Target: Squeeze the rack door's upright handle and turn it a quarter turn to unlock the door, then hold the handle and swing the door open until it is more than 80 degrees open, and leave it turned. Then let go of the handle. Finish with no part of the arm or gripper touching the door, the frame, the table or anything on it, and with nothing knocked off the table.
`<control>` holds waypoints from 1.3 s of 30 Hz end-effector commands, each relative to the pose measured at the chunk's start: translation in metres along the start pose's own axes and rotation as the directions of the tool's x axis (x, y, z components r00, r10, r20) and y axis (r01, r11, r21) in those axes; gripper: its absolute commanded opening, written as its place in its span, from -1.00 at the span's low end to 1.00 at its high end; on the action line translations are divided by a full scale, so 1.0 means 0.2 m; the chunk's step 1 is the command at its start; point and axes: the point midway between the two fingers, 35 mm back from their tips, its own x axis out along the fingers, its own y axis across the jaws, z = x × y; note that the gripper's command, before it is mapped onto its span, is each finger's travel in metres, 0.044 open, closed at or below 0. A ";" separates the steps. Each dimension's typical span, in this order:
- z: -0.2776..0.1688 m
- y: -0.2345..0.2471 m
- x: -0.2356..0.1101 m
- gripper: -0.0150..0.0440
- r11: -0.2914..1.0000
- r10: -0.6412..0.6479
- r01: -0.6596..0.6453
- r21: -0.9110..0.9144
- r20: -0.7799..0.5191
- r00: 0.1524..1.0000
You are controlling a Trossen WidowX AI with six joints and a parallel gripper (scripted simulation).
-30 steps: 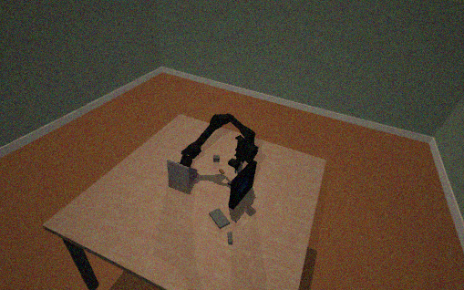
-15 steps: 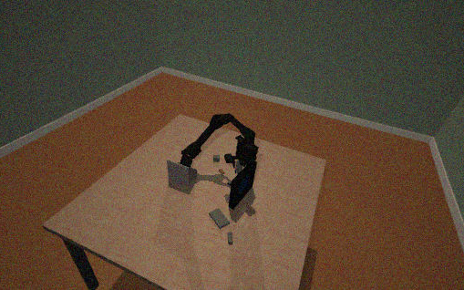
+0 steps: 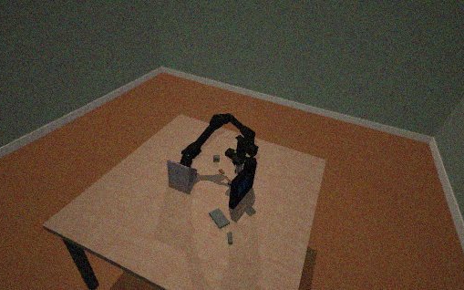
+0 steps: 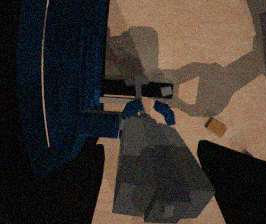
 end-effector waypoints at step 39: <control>0.00 0.00 0.00 -0.16 0.966 0.000 0.000 0.258 -0.001 1.000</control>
